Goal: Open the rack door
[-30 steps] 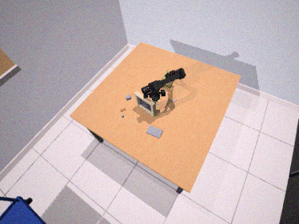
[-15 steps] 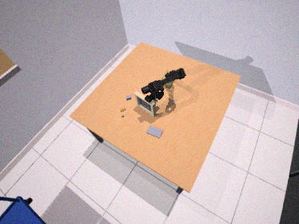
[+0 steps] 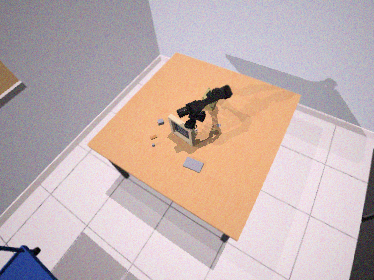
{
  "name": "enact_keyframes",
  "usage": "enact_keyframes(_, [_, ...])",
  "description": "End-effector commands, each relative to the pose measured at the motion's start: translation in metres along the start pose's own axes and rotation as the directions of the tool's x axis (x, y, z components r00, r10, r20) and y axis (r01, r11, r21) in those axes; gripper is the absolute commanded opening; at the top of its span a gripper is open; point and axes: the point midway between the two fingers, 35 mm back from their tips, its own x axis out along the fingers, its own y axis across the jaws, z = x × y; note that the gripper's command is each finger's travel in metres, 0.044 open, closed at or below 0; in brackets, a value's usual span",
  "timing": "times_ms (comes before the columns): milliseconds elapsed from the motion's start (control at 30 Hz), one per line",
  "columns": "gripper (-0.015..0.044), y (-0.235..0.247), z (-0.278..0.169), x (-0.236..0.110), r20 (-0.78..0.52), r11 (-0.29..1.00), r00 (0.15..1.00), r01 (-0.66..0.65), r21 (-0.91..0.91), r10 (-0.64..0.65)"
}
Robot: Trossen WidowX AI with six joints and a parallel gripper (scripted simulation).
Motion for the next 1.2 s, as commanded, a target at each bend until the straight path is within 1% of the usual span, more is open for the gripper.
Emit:
enact_keyframes(0, [0.0014,-0.0014,-0.0010,0.0019,-0.008,0.999,1.000,-0.001,-0.037,0.001])
enact_keyframes(1067, [0.0014,-0.0014,-0.0010,0.0019,-0.008,0.999,1.000,-0.001,-0.037,0.001])
enact_keyframes(1167, [0.0093,-0.0014,-0.0010,0.0019,-0.008,0.999,1.000,-0.001,-0.037,0.001])
